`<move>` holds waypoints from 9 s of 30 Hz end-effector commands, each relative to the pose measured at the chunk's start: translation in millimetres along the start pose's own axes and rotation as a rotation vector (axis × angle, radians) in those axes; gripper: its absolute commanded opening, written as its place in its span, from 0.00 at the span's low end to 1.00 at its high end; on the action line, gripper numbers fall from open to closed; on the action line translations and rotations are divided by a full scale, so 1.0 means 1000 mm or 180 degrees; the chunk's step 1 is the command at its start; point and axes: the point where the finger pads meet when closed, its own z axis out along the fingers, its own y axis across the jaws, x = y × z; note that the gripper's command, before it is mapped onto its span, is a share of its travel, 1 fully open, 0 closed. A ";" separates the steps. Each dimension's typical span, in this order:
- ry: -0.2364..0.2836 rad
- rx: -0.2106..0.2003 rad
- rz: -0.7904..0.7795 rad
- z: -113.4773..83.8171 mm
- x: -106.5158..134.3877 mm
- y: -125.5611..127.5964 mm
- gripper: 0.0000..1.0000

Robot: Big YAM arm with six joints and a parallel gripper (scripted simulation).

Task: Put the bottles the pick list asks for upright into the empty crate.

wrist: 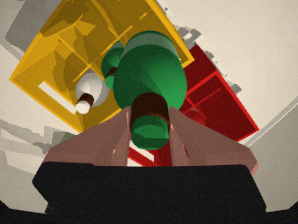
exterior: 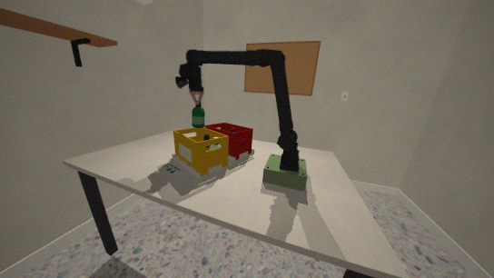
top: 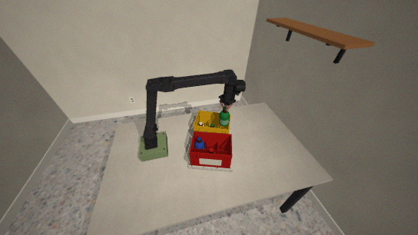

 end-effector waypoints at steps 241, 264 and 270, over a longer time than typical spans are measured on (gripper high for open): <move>-0.0250 0.0150 0.0015 0.120 -0.008 -0.001 0.00; -0.0243 0.0146 0.0014 0.126 -0.008 0.000 0.00; -0.0225 0.0135 0.0018 0.128 -0.006 0.000 0.00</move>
